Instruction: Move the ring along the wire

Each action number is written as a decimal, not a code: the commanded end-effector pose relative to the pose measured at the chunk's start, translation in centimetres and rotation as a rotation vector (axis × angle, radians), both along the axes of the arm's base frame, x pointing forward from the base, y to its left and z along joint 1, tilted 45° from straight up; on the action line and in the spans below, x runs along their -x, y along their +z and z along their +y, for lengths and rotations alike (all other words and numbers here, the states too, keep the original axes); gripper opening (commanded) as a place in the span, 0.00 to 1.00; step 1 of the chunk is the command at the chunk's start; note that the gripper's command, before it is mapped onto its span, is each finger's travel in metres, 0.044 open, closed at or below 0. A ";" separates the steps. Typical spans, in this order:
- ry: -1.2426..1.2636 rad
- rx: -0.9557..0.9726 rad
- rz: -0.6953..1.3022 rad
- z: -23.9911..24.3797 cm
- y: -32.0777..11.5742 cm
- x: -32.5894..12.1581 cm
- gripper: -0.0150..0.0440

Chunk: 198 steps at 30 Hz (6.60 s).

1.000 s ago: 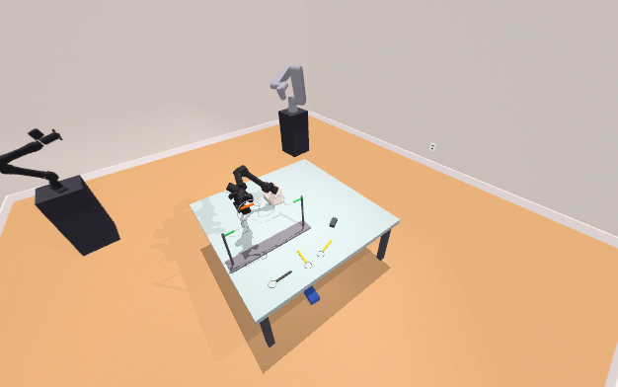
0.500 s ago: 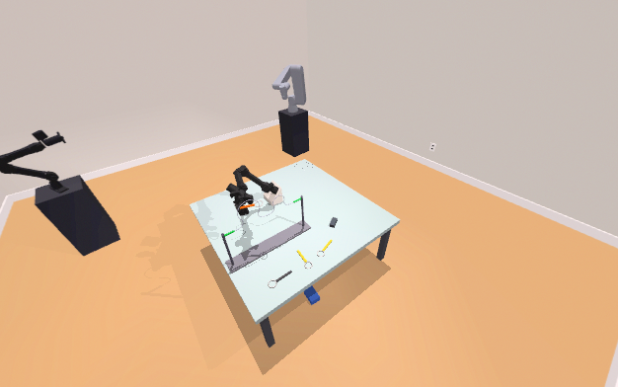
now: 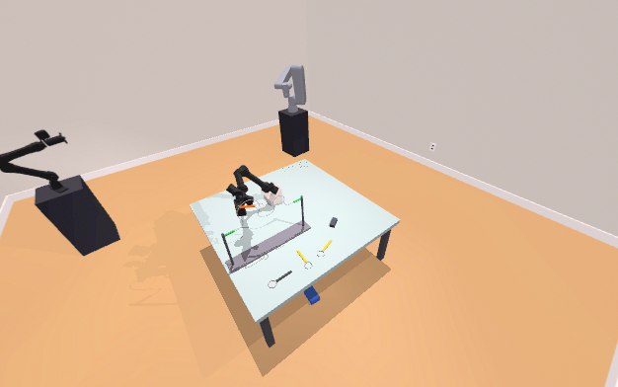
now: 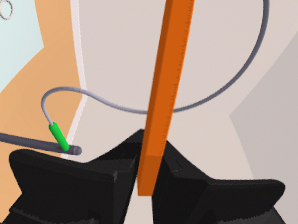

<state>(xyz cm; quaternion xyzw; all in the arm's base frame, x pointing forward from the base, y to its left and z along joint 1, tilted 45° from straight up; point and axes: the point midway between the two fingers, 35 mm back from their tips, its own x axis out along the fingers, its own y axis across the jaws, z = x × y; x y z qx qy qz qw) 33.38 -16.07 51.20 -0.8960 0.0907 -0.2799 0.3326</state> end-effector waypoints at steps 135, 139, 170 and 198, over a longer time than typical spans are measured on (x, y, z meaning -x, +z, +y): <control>0.007 -1.517 -0.188 -5.8 -24.8 0.4 0.00; 0.007 -1.540 -0.190 -5.3 -25.3 0.3 0.00; 0.011 -1.725 -0.211 -1.6 -28.9 -0.2 0.00; 0.019 -2.316 -0.283 7.0 -32.1 -1.3 0.00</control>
